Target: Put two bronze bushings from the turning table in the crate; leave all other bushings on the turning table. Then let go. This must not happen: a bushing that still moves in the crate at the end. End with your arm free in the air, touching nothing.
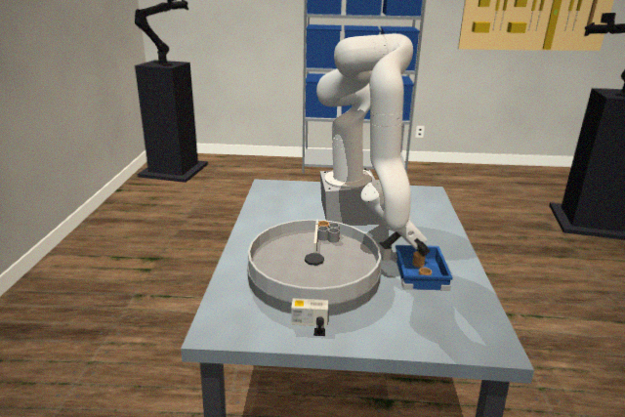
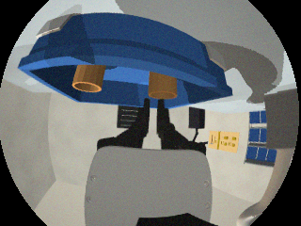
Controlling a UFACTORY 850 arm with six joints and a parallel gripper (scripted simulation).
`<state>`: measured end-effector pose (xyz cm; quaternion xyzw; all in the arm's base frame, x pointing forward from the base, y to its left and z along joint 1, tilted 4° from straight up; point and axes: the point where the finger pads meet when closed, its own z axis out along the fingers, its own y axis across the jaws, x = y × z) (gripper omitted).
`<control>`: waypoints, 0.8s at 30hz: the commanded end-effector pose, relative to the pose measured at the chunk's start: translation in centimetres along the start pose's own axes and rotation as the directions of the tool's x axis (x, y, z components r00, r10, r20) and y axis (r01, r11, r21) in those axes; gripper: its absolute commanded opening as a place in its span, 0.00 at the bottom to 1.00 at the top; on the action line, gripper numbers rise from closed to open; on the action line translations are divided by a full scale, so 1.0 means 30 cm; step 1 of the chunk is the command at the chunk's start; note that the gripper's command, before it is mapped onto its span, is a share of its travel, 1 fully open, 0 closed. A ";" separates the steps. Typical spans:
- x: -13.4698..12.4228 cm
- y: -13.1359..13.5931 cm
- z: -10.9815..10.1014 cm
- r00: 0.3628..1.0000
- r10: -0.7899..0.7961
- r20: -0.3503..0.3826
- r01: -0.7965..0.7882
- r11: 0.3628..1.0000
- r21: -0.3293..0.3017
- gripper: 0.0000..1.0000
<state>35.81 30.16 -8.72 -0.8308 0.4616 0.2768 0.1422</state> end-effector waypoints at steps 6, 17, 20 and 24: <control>-0.037 -0.003 -0.047 1.000 0.000 -0.002 0.000 1.000 0.002 0.12; -0.126 -0.003 -0.152 1.000 0.000 -0.002 0.000 1.000 0.002 0.12; -0.145 -0.003 -0.176 1.000 0.000 -0.002 0.000 1.000 0.002 0.12; -0.156 -0.003 -0.188 1.000 0.000 -0.002 0.000 1.000 0.002 0.12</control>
